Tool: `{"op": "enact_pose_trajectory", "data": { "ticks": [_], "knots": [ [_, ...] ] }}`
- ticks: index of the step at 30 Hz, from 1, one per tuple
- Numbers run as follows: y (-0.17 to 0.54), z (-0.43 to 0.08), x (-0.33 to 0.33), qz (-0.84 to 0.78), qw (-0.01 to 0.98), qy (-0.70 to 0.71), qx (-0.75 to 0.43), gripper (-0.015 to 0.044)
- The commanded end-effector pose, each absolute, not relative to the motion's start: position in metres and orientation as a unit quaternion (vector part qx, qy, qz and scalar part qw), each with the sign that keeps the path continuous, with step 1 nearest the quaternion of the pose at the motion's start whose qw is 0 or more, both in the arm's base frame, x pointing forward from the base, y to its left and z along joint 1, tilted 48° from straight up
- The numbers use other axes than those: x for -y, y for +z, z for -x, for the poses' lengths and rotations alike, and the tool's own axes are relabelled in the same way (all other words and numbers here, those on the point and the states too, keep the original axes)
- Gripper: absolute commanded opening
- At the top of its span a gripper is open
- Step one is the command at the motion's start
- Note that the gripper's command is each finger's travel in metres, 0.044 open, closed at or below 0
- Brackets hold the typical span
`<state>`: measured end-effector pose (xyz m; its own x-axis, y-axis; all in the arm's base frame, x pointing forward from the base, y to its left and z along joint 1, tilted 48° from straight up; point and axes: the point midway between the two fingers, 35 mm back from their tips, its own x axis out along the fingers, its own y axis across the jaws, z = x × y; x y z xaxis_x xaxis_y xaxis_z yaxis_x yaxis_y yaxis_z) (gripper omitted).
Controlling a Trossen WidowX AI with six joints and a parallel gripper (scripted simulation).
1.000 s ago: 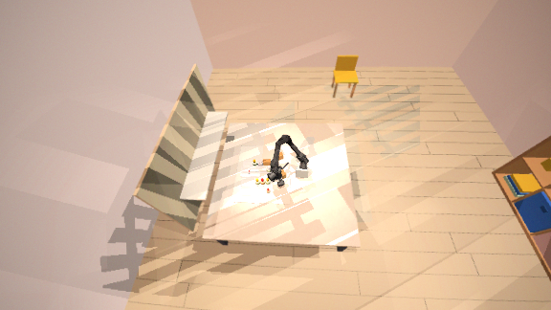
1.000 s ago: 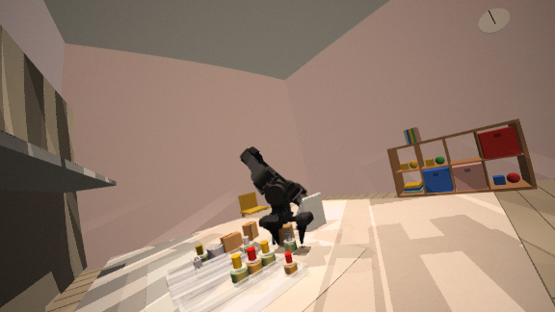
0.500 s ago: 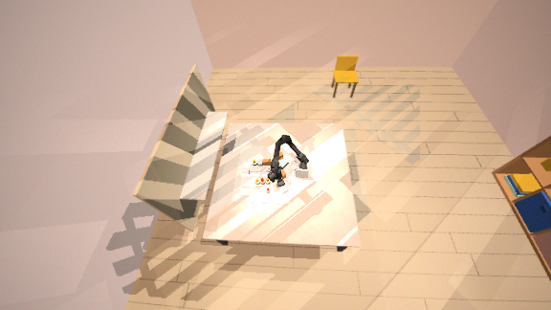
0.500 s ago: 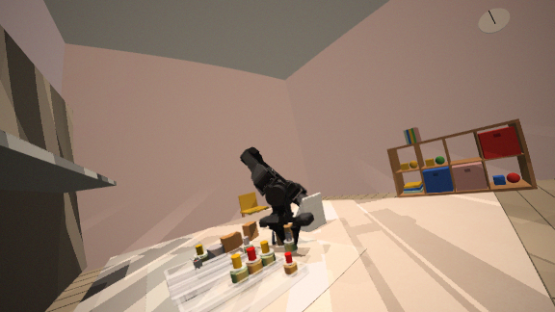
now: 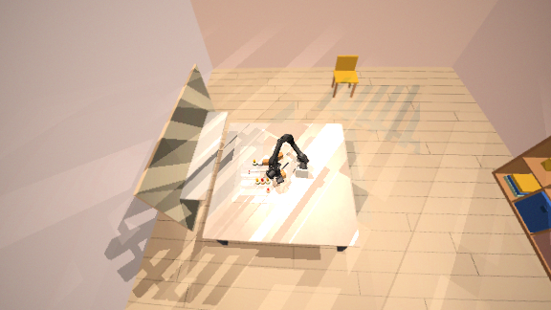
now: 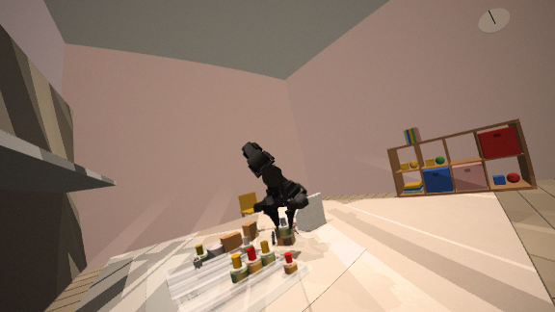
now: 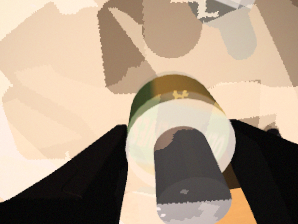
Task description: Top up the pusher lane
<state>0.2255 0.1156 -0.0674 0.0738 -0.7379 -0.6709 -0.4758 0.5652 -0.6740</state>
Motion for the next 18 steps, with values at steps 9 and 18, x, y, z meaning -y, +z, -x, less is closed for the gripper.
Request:
{"op": "enact_pose_trajectory", "data": {
  "ticks": [9, 18],
  "knots": [
    [-0.031, -0.227, -0.144, 0.445, 0.583, -0.116, -0.670, 0.0000],
    [-0.013, -0.257, -0.104, 0.403, 0.614, -0.156, -0.661, 0.0000]
  ]
}}
